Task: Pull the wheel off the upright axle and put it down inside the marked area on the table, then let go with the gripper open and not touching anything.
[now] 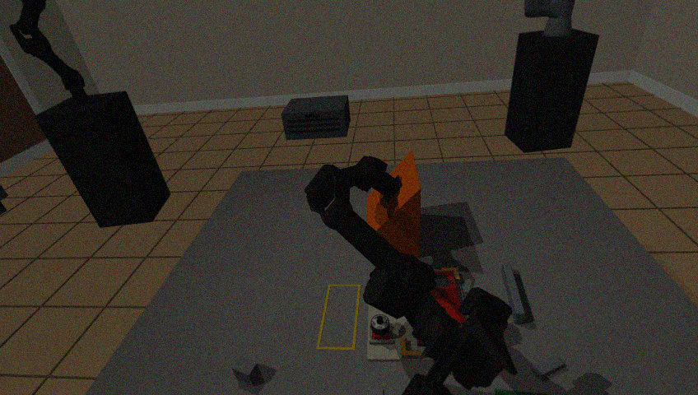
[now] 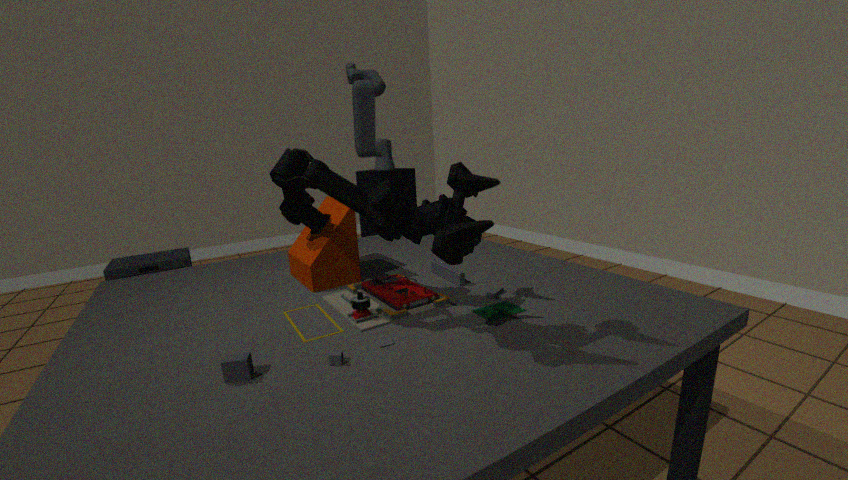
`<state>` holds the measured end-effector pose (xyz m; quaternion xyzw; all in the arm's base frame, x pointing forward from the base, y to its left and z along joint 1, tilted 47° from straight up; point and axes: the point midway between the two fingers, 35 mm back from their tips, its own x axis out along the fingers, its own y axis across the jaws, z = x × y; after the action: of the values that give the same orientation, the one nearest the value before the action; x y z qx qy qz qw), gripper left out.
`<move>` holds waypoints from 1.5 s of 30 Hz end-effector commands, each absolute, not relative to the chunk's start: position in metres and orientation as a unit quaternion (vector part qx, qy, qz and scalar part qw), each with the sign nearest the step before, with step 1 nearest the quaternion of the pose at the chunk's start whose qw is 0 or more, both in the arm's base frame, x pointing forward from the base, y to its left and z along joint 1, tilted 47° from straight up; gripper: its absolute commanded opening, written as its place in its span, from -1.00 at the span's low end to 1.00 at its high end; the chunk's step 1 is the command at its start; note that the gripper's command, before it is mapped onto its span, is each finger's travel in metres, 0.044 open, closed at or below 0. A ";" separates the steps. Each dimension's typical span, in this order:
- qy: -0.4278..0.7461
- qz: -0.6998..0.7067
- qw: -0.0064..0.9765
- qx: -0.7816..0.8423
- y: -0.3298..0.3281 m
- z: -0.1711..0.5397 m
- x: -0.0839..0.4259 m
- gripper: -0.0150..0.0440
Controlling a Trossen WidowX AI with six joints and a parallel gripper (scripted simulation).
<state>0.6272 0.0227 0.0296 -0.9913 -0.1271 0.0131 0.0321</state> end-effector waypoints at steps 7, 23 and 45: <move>-0.045 0.113 0.287 -0.950 0.010 0.011 0.625 0.53; 0.332 0.117 0.784 -0.511 -0.028 -0.035 0.570 0.53; 0.515 -0.318 0.796 0.024 -0.069 -0.031 0.448 0.53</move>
<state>0.5138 -0.0504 -0.0466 -0.2195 0.4867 -0.0594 0.8434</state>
